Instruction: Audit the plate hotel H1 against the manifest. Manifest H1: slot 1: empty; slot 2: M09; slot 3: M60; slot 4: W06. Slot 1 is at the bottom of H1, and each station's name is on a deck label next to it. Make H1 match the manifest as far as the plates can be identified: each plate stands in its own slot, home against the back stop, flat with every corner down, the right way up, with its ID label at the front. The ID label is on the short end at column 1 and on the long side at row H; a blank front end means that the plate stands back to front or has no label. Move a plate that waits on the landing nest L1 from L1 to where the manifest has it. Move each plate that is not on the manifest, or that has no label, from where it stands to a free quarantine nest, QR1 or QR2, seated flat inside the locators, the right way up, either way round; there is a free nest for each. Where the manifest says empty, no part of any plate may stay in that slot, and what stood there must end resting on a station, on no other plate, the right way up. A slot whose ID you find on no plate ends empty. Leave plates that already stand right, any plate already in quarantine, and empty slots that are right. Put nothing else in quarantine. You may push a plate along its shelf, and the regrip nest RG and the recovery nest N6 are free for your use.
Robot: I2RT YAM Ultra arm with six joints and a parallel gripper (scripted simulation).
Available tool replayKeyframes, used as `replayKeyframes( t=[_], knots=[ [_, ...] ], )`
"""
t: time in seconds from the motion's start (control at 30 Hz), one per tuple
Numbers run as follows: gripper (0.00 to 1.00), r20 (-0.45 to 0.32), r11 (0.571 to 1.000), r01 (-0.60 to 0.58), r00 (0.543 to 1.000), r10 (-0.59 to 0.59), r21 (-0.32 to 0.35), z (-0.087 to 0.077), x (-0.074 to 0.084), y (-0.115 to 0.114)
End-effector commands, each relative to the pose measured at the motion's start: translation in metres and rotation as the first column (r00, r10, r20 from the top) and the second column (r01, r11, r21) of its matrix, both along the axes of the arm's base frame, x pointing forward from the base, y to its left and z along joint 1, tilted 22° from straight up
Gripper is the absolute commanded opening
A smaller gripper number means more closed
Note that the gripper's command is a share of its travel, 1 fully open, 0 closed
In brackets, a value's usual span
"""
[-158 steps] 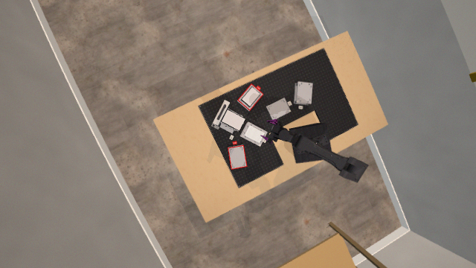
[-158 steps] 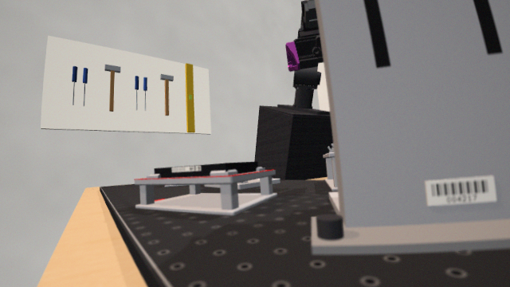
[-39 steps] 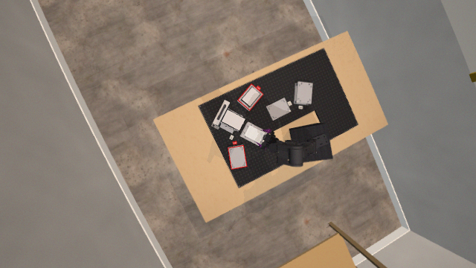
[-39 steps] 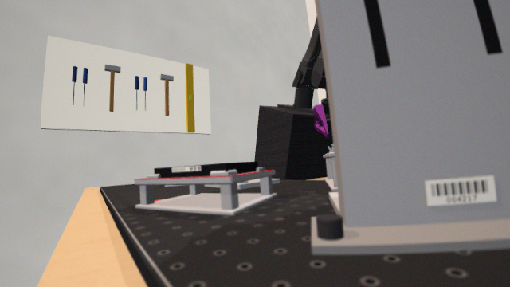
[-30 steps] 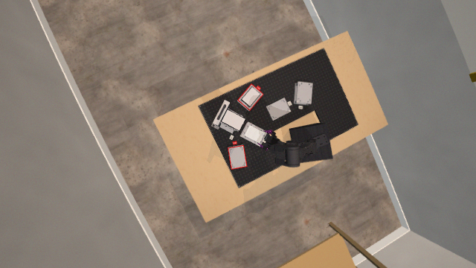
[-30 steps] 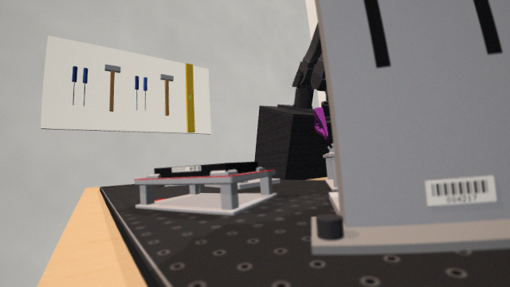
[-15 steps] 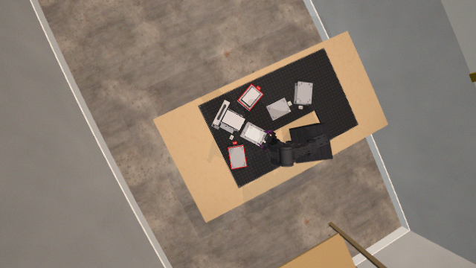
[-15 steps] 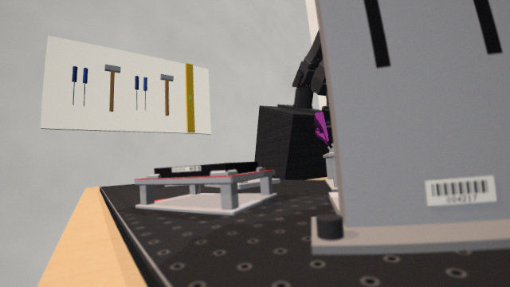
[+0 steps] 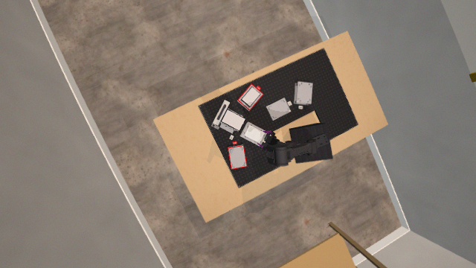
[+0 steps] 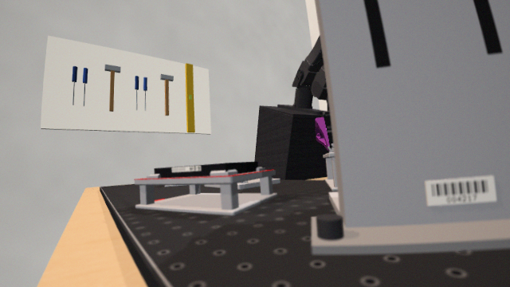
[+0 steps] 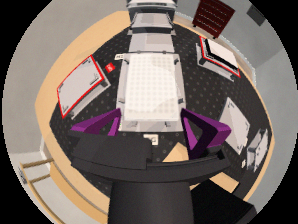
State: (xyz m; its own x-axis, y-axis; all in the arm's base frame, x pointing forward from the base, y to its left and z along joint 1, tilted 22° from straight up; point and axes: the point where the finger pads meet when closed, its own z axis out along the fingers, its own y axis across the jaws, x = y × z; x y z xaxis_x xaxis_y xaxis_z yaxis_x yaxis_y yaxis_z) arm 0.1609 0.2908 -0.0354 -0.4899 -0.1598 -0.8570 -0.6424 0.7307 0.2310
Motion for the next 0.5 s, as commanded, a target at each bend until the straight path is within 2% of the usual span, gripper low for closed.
replayKeyframes(
  t=[0.0, 0.23, 0.47],
  knots=[
    [1.00, 0.006, 1.000, 0.008, 1.000, -0.008, 0.005, 0.000, 0.001, 0.000],
    [1.00, -0.004, 1.000, 0.008, 1.000, -0.009, -0.025, -0.013, -0.001, -0.002],
    [1.00, -0.004, 1.000, 0.008, 1.000, -0.009, -0.026, -0.013, -0.001, -0.002]
  ],
)
